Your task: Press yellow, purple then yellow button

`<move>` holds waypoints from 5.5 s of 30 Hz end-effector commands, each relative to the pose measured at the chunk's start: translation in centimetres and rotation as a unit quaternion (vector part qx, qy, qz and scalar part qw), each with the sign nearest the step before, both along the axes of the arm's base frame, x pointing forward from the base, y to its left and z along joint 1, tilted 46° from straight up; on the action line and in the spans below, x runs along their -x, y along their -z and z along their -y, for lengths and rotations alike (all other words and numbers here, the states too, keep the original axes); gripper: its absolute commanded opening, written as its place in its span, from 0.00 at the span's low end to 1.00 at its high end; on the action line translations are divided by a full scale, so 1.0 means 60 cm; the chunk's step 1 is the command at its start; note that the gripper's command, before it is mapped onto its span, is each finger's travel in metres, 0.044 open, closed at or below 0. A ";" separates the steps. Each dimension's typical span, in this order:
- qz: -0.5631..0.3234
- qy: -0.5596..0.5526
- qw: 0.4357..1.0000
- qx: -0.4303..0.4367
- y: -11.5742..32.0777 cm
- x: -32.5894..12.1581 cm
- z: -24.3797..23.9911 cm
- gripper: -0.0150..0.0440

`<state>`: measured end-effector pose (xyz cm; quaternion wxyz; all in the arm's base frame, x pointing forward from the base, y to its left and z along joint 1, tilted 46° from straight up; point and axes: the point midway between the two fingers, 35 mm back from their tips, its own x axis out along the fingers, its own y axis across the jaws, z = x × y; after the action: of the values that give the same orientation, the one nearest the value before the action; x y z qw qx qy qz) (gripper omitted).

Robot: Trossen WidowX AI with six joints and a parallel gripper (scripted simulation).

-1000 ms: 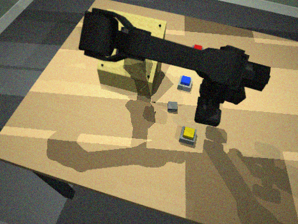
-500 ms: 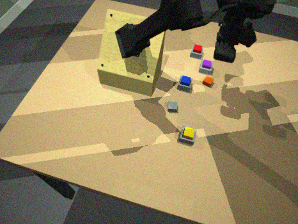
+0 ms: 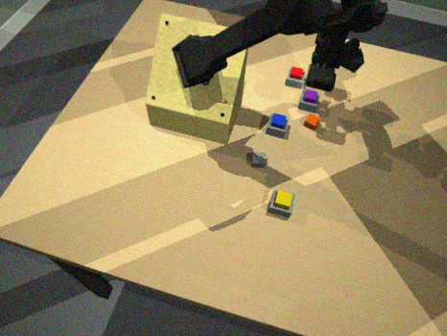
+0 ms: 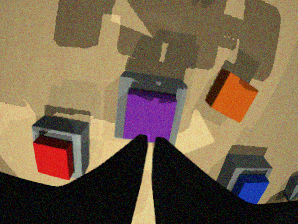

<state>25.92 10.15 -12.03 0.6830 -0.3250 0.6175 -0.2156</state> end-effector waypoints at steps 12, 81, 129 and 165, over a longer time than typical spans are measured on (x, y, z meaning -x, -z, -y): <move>-0.003 -0.005 1.000 0.004 0.032 -0.002 0.031 0.29; -0.003 -0.005 1.000 0.011 -0.449 -0.027 0.317 0.29; -0.002 -0.005 1.000 0.013 -0.341 -0.050 0.431 0.29; -0.026 -0.023 0.998 -0.053 -0.094 -0.049 -0.043 0.93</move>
<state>30.57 10.14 -3.96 0.6943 -0.3051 0.6344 -0.1498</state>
